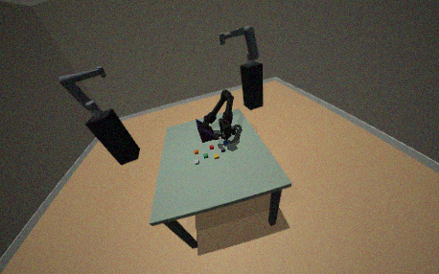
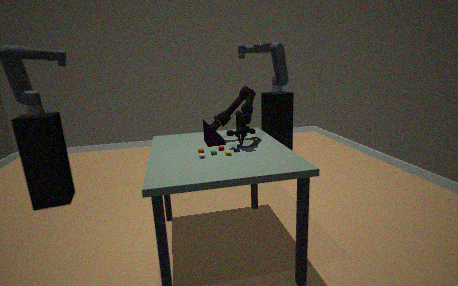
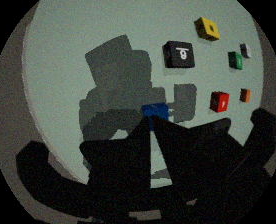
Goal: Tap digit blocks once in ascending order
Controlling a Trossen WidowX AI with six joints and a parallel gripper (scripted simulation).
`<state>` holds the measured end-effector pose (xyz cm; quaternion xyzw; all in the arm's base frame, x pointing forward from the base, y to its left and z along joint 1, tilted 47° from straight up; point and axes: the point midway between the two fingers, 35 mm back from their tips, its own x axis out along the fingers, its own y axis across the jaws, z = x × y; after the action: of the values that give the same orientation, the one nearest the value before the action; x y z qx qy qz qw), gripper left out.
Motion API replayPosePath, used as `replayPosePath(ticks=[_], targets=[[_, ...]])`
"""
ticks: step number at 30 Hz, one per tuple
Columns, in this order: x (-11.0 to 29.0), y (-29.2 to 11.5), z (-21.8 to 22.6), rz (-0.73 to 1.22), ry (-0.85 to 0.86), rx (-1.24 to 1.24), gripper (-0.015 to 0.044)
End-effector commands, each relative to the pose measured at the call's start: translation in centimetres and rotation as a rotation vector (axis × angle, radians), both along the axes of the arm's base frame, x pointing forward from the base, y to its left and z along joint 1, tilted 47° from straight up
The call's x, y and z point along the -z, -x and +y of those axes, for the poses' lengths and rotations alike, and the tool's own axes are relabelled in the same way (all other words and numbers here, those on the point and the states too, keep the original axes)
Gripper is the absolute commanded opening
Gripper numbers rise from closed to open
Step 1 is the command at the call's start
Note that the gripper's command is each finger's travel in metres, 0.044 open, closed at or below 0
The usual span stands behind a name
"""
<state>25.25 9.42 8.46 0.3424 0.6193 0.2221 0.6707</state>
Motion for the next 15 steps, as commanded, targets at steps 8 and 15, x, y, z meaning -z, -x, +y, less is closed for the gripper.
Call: replayPosePath(ticks=[8, 15], targets=[[0.2, 0.0, 0.2, 0.002, -0.002, 0.001, 0.0020], [-1.5, 0.4, -1.6, 0.007, -0.001, 0.001, 0.0020]])
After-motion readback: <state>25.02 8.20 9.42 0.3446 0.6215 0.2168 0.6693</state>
